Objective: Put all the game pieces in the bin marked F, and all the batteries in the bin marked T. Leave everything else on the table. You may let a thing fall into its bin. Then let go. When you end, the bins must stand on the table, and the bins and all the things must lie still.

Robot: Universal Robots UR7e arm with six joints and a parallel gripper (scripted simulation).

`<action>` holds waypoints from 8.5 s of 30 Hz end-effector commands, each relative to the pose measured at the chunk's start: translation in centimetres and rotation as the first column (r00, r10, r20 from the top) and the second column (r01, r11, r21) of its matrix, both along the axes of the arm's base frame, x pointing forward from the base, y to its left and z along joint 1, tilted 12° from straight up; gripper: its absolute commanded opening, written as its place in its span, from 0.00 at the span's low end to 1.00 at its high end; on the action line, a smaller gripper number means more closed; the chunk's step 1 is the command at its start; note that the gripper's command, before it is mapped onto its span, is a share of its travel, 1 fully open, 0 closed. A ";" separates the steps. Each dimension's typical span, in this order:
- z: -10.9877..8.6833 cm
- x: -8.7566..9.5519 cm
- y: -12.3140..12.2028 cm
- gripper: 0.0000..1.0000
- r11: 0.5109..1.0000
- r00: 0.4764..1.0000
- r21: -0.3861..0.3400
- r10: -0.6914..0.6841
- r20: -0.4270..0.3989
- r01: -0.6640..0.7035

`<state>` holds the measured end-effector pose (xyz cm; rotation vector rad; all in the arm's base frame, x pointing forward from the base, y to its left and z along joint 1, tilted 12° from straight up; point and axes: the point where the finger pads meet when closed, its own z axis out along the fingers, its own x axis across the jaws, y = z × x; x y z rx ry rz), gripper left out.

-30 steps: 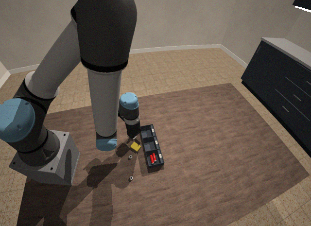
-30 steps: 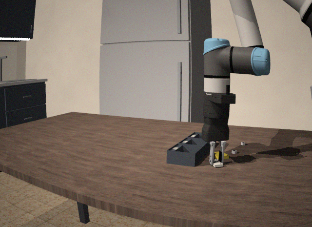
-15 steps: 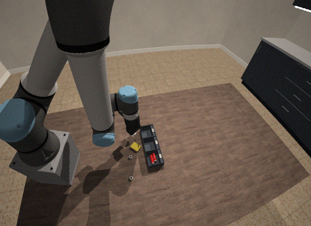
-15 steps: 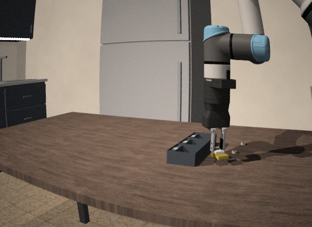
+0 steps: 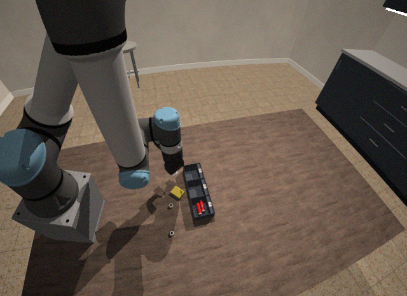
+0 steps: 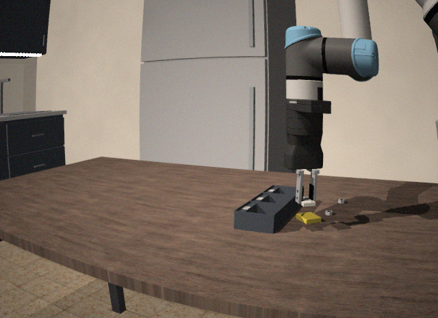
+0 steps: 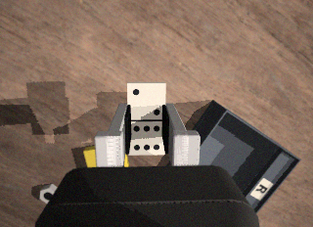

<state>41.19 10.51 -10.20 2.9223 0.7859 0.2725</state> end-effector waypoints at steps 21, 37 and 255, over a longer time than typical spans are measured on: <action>1.2 4.5 -5.3 0.49 0.984 0.985 0.036 -0.173 0.007 0.173; 2.3 8.7 -10.1 0.49 0.843 0.849 0.115 -0.529 -0.002 0.526; 16.0 5.4 -8.7 1.00 0.843 0.849 0.115 -0.529 -0.001 0.526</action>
